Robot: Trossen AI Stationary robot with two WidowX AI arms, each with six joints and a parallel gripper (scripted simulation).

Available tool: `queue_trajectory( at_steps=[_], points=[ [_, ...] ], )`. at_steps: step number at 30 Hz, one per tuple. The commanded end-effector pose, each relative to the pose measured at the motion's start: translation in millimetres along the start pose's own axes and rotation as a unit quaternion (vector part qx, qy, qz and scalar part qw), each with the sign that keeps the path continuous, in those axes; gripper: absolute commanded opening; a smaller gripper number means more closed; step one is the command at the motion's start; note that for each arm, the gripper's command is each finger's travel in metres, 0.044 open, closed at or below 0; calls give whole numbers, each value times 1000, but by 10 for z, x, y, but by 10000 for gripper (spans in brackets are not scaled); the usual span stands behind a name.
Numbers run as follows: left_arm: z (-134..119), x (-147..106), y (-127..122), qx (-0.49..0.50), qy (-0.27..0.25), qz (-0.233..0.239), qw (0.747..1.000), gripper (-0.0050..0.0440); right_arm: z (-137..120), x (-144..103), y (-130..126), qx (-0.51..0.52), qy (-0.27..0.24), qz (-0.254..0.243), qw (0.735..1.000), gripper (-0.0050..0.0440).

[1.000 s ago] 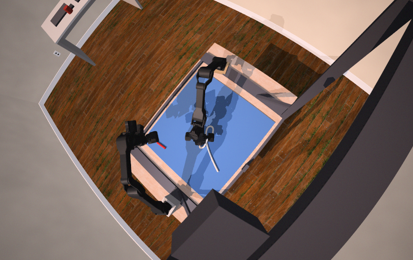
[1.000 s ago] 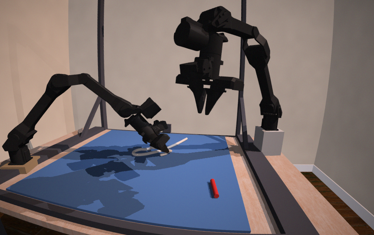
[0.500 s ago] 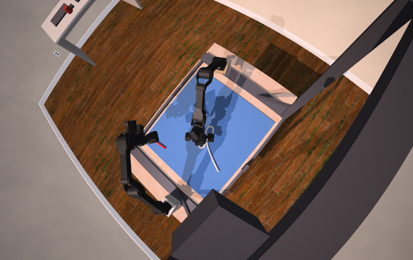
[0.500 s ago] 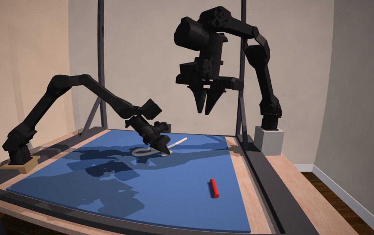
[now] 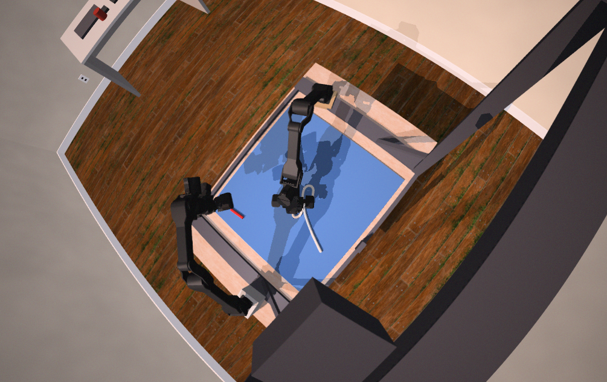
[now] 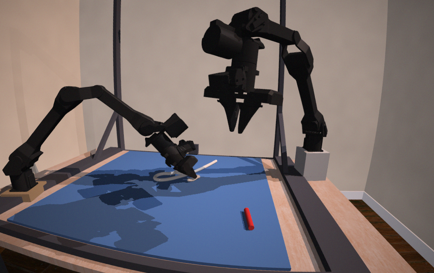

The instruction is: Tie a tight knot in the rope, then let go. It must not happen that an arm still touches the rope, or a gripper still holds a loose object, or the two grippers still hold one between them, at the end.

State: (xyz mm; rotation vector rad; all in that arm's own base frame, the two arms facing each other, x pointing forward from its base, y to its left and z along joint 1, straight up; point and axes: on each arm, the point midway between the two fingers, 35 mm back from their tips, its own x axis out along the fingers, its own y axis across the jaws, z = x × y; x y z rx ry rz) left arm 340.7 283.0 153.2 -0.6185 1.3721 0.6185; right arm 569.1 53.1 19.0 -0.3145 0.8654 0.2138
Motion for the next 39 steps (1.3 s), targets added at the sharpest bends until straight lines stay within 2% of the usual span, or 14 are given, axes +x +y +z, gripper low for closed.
queue_trajectory(
  at_steps=[1,9,11,16,39],
  points=[
    [16,-169,-12,-3,-21,-5,1000,100,185,-146,-56,-1,-21,-5,1000,124],
    [16,-169,-12,-3,-21,-5,1000,100,201,-166,-60,-1,-21,-5,1000,316],
    [16,-169,-12,-3,-21,-5,1000,100,201,-166,-60,-1,-21,-5,1000,316],
    [16,-169,-12,-3,-21,-5,1000,100,322,-329,-97,-1,-21,-6,1000,436],
    [16,-169,-12,-3,-21,-5,1000,100,643,-764,-194,-1,-21,-6,1000,440]
  ],
)
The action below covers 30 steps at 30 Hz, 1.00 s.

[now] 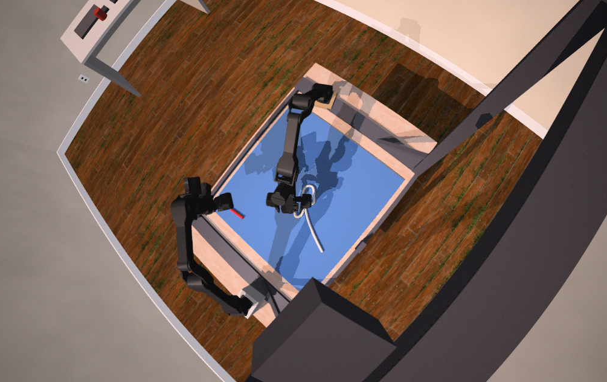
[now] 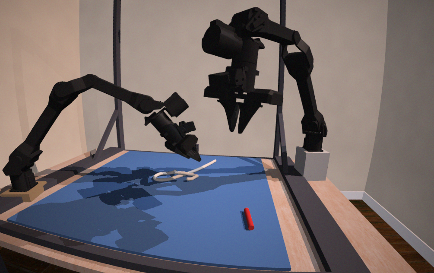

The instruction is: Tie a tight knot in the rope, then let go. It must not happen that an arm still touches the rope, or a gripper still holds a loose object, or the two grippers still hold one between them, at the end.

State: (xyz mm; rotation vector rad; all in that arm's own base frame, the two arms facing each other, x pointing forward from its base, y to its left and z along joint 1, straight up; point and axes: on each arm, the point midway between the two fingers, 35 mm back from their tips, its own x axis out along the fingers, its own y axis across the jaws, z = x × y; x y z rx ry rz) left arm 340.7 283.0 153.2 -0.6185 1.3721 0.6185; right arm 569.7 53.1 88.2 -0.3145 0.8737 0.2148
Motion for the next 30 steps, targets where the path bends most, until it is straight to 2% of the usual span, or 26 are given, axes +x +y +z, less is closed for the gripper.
queue_trajectory(
  at_steps=[1,9,16,21,23,30],
  points=[
    [16,-169,-12,-3,-21,-5,1000,100,228,-249,-68,-1,-25,-7,1000,440],
    [16,-169,-12,-3,-21,-5,1000,100,358,-430,-107,-1,-25,-7,1000,440],
    [16,-169,-12,-3,-21,-5,1000,100,362,-435,-109,-1,-25,-7,1000,440],
    [16,-169,-12,-3,-21,-5,1000,100,368,-447,-84,-1,-25,-5,1000,320],
    [16,-169,-12,-3,-21,-5,1000,100,368,-447,-84,-1,-25,-5,1000,320],
    [16,-169,-12,-3,-21,-5,1000,100,426,-578,167,0,-16,11,1000,152]
  ],
)
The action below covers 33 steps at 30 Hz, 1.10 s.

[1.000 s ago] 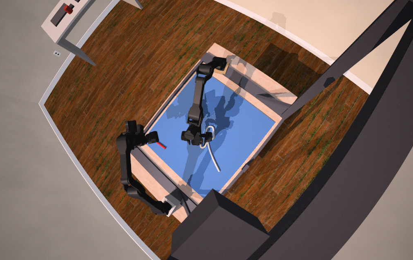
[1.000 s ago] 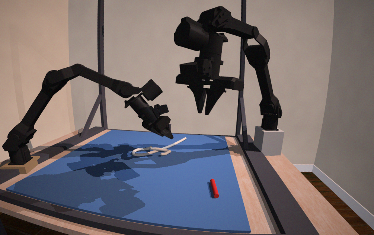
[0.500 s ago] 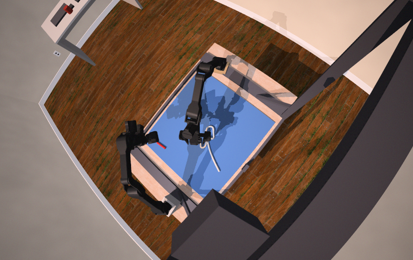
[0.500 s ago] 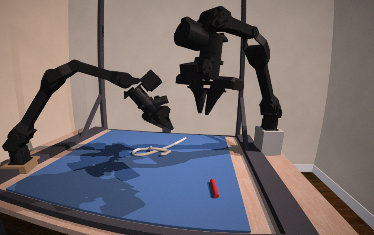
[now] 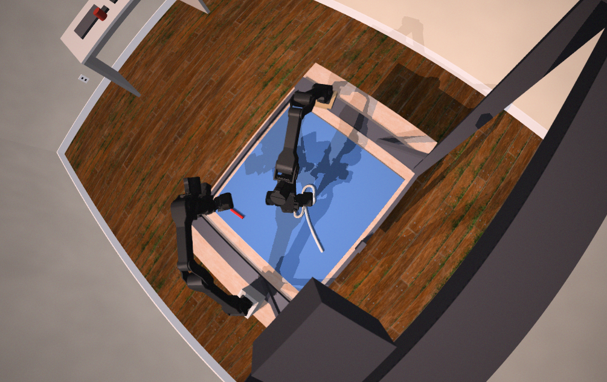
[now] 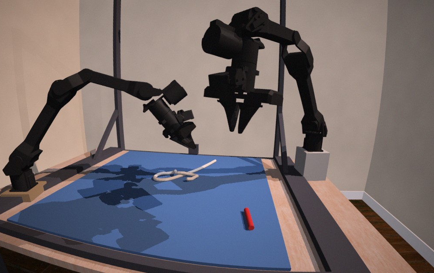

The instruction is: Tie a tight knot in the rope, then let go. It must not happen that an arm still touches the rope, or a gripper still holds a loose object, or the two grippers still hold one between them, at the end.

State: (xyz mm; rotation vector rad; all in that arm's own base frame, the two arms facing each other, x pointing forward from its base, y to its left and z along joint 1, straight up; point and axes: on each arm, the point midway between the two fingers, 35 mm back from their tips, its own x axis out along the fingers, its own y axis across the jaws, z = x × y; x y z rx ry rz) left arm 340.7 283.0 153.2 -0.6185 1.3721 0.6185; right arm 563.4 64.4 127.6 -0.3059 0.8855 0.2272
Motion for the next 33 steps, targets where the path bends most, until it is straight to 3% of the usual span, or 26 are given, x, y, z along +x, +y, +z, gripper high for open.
queue_trajectory(
  at_steps=[1,2,8,10,24,27,33],
  points=[
    [16,-169,-12,-3,-21,-5,1000,100,203,-271,181,-2,-18,7,1000,128],
    [16,-169,-12,-3,-21,-5,1000,100,215,-310,251,-1,-15,12,1000,104],
    [16,-169,-12,-3,-21,-5,1000,100,269,-609,776,-4,10,42,999,100],
    [16,-169,-12,-3,-21,-5,1000,100,269,-609,776,-4,10,42,999,100],
    [16,-169,-12,-3,-21,-5,1000,100,78,-1603,2070,-41,103,90,990,100],
    [16,-169,-12,-3,-21,-5,1000,100,50,-1676,2136,-45,109,92,989,100],
    [16,-169,-12,-3,-21,-5,1000,100,-111,-2050,2432,-63,137,96,984,100]
  ],
)
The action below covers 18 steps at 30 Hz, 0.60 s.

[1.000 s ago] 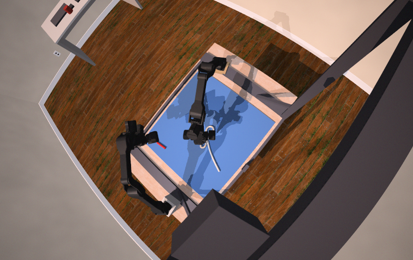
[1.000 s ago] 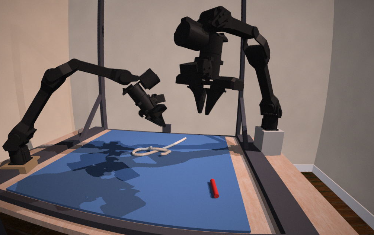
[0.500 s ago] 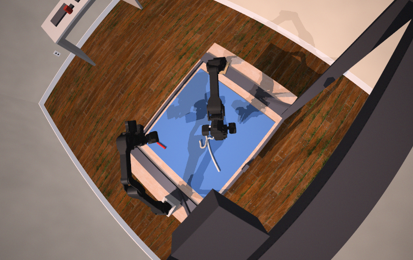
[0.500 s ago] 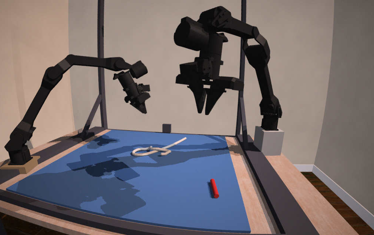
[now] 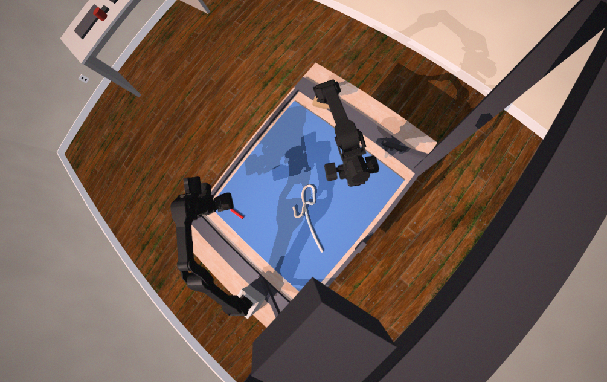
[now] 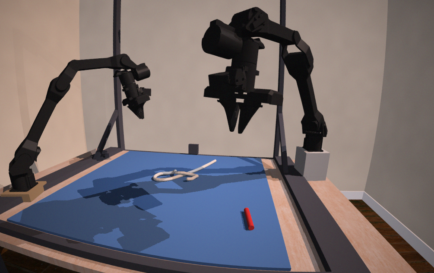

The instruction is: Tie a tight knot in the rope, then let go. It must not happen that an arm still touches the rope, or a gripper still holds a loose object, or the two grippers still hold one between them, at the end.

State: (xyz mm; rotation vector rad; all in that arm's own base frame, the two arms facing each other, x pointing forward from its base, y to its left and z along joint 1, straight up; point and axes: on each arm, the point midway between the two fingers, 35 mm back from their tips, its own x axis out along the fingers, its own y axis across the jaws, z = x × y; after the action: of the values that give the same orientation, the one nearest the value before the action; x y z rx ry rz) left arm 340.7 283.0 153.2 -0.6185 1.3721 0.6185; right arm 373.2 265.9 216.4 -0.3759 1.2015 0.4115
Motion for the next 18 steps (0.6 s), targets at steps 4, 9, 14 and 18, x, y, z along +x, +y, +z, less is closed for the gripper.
queue_trajectory(
  at_steps=[4,9,14,18],
  points=[
    [16,-169,-12,-3,-21,-5,1000,100,-163,-408,298,-13,0,3,1000,100],
    [16,-169,-12,-3,-21,-5,1000,100,-231,-478,379,-18,8,3,1000,100],
    [16,-169,-12,-3,-21,-5,1000,100,-242,-489,392,-19,9,2,1000,100],
    [16,-169,-12,-3,-21,-5,1000,100,-243,-490,393,-19,9,2,1000,100]
  ],
)
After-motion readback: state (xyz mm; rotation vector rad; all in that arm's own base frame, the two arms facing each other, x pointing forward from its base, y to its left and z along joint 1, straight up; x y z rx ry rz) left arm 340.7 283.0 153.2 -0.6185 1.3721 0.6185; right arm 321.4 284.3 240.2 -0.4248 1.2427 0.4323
